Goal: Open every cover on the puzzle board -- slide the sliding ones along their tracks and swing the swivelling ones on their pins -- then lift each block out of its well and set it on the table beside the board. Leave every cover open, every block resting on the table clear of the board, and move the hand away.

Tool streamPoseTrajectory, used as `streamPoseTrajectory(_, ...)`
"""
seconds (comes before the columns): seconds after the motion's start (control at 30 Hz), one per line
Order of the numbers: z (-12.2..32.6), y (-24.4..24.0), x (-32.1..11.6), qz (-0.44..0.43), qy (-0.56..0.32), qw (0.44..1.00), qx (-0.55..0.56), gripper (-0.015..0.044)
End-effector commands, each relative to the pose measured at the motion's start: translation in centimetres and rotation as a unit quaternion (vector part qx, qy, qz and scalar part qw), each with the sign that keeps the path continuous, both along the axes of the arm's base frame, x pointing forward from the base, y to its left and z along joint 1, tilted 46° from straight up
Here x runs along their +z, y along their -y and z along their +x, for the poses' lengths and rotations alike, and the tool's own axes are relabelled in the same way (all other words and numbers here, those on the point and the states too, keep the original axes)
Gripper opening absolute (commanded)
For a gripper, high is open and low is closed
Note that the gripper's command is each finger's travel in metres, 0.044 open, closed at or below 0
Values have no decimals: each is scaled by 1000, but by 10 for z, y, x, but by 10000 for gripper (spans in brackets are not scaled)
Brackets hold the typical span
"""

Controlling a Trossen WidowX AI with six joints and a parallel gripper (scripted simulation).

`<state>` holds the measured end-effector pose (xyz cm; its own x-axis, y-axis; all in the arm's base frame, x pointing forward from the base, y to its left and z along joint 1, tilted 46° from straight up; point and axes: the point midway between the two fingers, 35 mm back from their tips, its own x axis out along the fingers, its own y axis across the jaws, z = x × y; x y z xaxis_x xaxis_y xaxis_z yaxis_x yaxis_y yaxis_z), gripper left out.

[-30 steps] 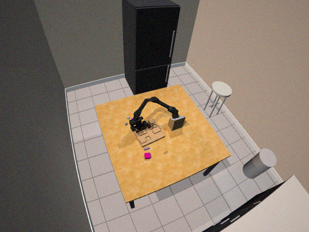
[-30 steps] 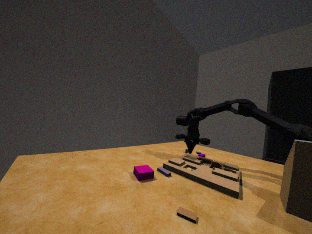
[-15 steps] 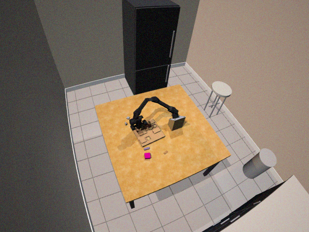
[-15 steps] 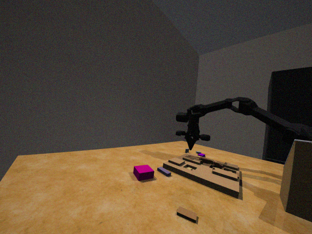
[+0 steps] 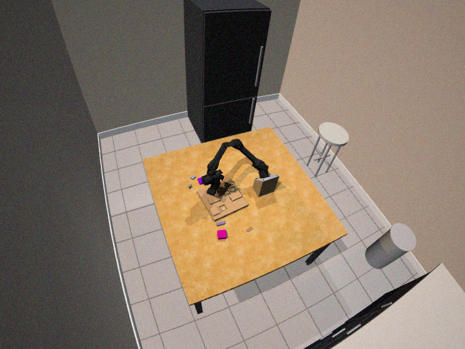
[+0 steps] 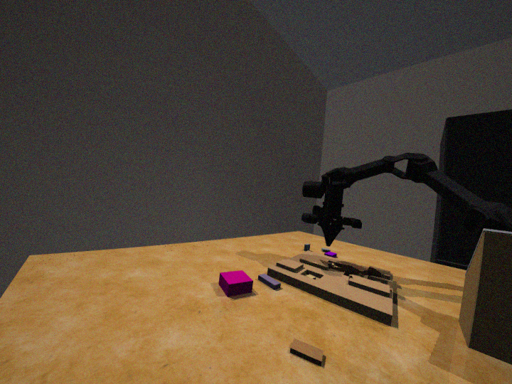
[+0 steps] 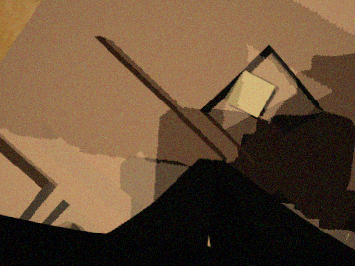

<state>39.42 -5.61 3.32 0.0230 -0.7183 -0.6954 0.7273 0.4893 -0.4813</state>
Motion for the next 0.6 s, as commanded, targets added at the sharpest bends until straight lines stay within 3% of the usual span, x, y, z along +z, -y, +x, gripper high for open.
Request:
streamPoseTrajectory(0.0,-18,-2,0,0,-68,996,64,0)
streamPoseTrajectory(0.4,-79,-4,-1,-4,-286,917,278,0)
streamPoseTrajectory(0.57,-96,-3,-1,-9,-415,816,403,0)
